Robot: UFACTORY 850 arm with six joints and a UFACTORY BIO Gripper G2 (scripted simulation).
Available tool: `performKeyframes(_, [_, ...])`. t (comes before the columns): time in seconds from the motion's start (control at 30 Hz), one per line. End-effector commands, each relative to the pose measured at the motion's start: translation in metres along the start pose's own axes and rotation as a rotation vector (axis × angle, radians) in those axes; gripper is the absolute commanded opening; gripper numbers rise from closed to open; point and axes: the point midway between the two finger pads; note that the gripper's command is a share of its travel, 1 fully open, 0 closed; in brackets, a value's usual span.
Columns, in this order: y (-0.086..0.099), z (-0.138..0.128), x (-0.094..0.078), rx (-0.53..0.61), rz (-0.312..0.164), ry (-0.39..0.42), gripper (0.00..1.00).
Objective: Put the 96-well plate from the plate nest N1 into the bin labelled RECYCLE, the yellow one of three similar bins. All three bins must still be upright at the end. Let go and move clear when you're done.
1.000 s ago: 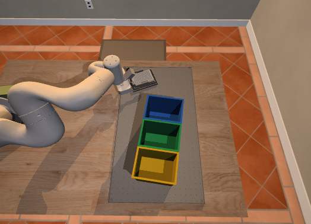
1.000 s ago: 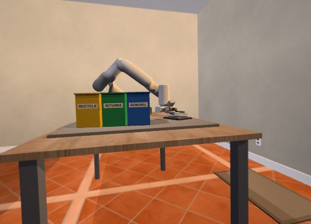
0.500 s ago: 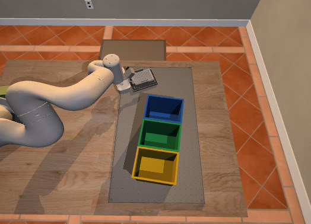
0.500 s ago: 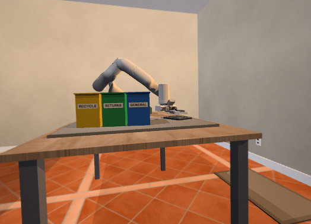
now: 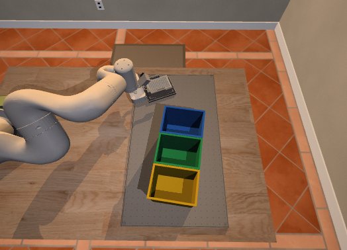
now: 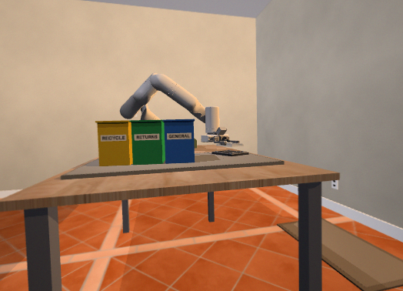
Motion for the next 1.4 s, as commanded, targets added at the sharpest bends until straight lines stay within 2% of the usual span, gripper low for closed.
performKeyframes(0.0, [-0.001,-0.002,-0.009,0.001,-0.001,0.000,0.00])
performKeyframes(1.37, [0.000,-0.014,-0.066,0.001,-0.001,0.000,0.00])
Point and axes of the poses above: the point midway between the two finger pads, its own y axis back along the fingers, its own z axis across the jaws, x = y × z, and after that the axes turned 12 degrees about y, right-handed
